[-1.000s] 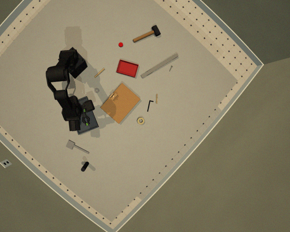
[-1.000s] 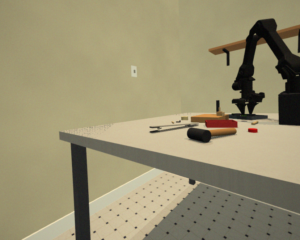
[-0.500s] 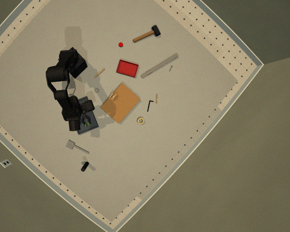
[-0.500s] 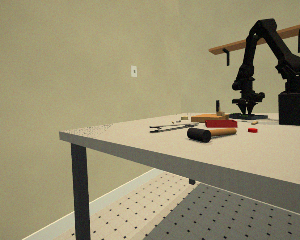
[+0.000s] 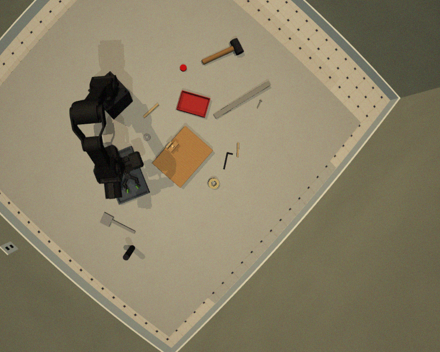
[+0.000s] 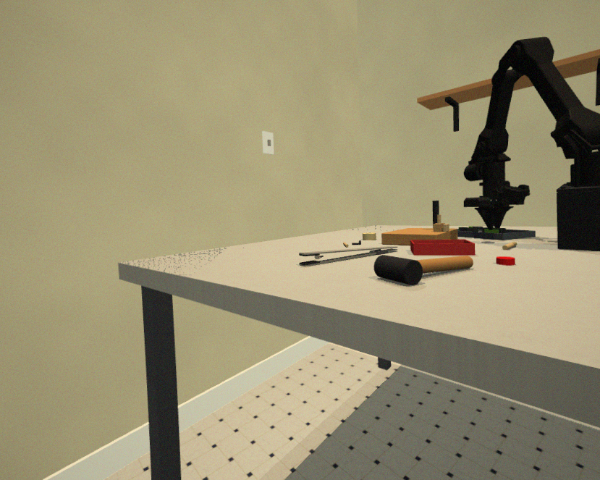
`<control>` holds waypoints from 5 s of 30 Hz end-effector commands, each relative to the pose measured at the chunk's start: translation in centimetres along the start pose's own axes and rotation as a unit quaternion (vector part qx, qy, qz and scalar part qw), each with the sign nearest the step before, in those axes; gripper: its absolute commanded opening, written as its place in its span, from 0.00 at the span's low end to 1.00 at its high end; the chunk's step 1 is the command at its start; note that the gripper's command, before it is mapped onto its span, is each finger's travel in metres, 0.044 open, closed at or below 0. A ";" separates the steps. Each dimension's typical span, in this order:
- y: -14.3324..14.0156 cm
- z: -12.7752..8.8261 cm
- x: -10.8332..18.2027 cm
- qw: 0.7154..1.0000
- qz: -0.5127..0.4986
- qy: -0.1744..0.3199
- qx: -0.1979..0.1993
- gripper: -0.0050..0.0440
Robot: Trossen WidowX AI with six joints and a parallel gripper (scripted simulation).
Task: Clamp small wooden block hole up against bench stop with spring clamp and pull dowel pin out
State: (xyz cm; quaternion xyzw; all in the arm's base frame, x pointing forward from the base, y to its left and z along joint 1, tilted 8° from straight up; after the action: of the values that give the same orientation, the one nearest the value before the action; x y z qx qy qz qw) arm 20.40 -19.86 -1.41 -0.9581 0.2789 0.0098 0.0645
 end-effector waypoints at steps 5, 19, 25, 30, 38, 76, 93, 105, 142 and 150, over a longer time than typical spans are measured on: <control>0.0 0.0 0.0 1.000 0.000 0.000 0.001 0.25; 0.0 0.0 0.0 1.000 0.000 0.000 0.001 0.10; 0.0 0.0 0.0 1.000 0.000 0.000 0.001 0.10; 0.0 -0.2 0.1 1.000 0.000 0.000 0.001 0.10; 0.0 -0.8 0.2 1.000 0.000 0.000 0.001 0.10; 0.1 -3.9 0.5 1.000 0.000 0.000 0.001 0.10; 0.2 -5.4 0.6 1.000 0.000 0.000 0.001 0.10; 0.2 -6.4 0.6 1.000 0.001 0.000 0.001 0.10; 0.1 -9.6 0.3 1.000 0.001 -0.001 0.001 0.10; 0.1 -10.4 0.2 1.000 0.001 -0.001 0.001 0.10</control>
State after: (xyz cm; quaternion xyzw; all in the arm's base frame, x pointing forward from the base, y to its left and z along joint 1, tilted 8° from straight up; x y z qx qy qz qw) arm 20.20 -21.09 8.07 -0.9569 0.2809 0.0193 0.0718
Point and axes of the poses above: the point midway between the two fingers, 35 mm back from their tips, its own z axis out along the fingers, its own y axis across the jaws, x = y × z, the point moved 9 cm from there along -z, back along the fingers, and after that the axes turned 3 degrees about z, right-handed, at the moved point
